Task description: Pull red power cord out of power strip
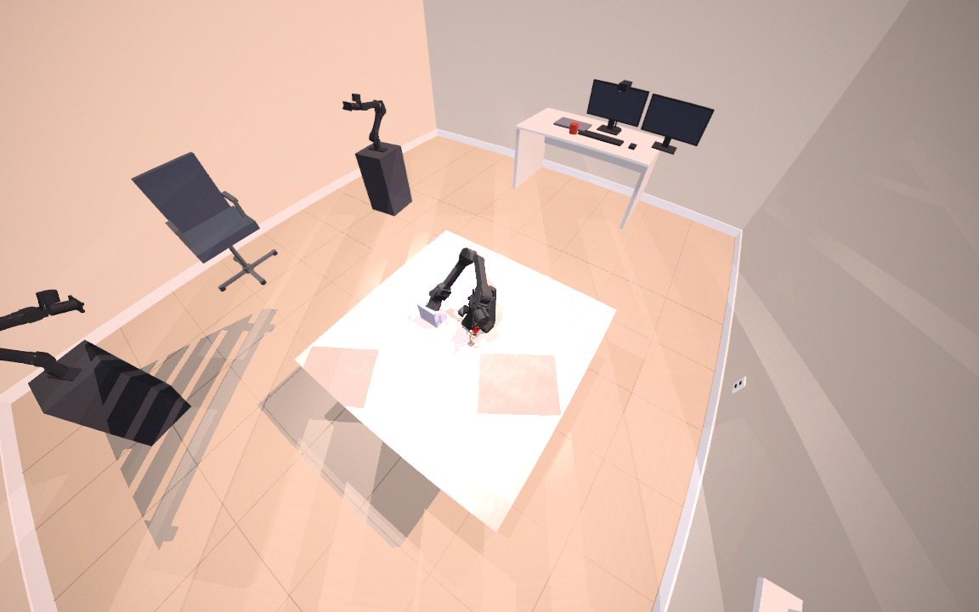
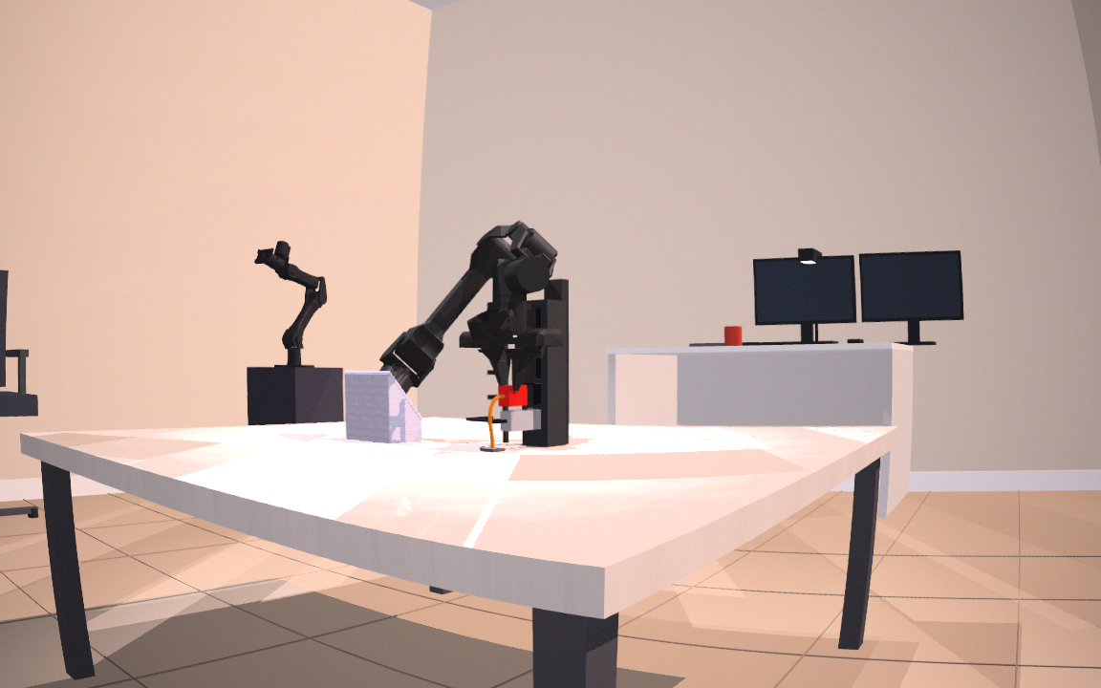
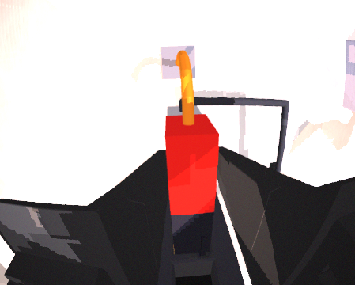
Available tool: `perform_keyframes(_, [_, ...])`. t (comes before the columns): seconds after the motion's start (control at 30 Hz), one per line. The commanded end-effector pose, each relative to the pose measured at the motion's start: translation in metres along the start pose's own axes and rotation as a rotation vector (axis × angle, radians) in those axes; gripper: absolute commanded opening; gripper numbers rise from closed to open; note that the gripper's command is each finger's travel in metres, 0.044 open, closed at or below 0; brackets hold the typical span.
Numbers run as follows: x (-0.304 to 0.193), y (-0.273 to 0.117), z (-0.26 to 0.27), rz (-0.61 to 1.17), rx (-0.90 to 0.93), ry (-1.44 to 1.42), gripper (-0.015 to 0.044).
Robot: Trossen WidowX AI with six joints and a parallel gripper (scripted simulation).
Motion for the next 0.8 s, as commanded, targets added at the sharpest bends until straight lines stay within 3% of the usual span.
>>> perform_keyframes(0.0, [0.0,0.0,0.0,0.0,0.0,0.001,0.0028])
perform_keyframes(0.07, [0.0,0.0,0.0,0.0,0.0,0.001,0.0])
perform_keyframes(0.77, [0.032,-0.002,0.003,-0.004,0.001,0.002,0.0])
Point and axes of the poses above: the point midway between the two fingers, 35 mm back from their tips, its own y axis out along the fingers, its own z axis across the jaws, x = y × z, the point moved 3 cm from there along -y, back along the fingers, and after that the axes turned 2 degrees about y, right-handed, at the moved point
